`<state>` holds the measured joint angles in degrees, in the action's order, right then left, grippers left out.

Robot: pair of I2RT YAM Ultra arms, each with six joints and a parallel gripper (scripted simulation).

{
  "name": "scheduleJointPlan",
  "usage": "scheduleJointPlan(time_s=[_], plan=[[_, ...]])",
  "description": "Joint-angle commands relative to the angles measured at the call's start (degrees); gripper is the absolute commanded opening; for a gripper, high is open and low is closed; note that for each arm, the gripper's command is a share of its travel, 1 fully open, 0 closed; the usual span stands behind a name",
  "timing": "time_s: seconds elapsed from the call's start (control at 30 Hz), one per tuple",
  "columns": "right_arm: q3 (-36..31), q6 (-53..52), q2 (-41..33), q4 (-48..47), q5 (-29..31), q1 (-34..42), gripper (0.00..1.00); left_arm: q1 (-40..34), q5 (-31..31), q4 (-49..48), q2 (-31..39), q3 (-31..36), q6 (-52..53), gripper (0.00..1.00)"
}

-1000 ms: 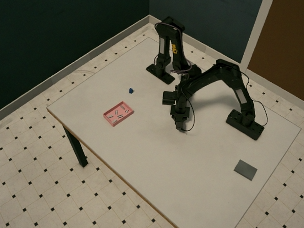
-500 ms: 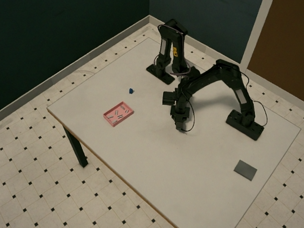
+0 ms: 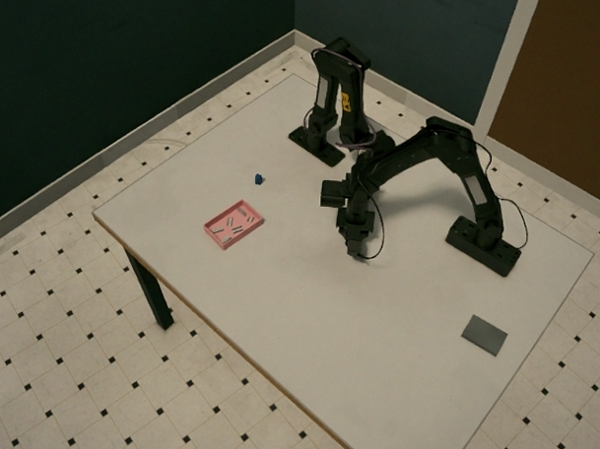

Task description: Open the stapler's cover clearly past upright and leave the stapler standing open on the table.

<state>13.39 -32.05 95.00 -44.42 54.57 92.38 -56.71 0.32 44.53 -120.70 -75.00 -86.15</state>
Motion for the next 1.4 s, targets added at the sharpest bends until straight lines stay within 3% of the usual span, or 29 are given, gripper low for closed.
scheduleJointPlan(time_s=[0.0, 0.1, 0.13, 0.17, 0.2, 0.63, 1.03, 1.07, 1.13, 1.17, 1.37], plan=[[-0.2, -0.1, 0.3, -0.4, -0.1, -0.2, 0.24, 0.3, -0.3, -0.2, 0.7, 0.2, -0.1, 0.33], [-0.2, -0.1, 0.3, -0.4, -0.1, -0.2, 0.2, 0.3, -0.3, -0.2, 0.7, 0.2, -0.1, 0.33], [-0.2, -0.1, 0.3, -0.4, -0.1, -0.2, 0.09, 0.3, -0.3, -0.2, 0.7, 0.2, -0.1, 0.33], [-0.2, -0.1, -0.1, -0.3, 0.0, -0.1, 0.2, 0.3, -0.3, -0.2, 0.7, 0.2, -0.1, 0.33], [-0.2, -0.6, -1.0, 0.9, -0.6, -0.4, 0.22, 0.3, -0.3, -0.2, 0.7, 0.2, -0.1, 0.33], [5.3, -4.1, -13.3, 23.9, -6.5, -3.2, 0.22, 0.3, -0.3, -0.2, 0.7, 0.2, -0.1, 0.33], [6.5, -5.0, -13.4, 26.5, -6.9, -3.4, 0.22, 0.3, -0.3, -0.2, 0.7, 0.2, -0.1, 0.33], [6.5, -5.0, -13.4, 26.5, -6.9, -3.4, 0.22, 0.3, -0.3, -0.2, 0.7, 0.2, -0.1, 0.44], [6.5, -5.0, -13.4, 26.5, -6.9, -3.4, 0.22, 0.3, -0.3, -0.2, 0.7, 0.2, -0.1, 0.44], [6.5, -5.0, -13.4, 26.6, -6.9, -3.4, 0.22, 0.3, -0.3, -0.2, 0.7, 0.2, -0.1, 0.55], [6.5, -5.1, -13.4, 26.6, -6.9, -3.4, 0.22, 0.7, -0.8, -0.7, 3.2, 1.8, 0.2, 0.57]])
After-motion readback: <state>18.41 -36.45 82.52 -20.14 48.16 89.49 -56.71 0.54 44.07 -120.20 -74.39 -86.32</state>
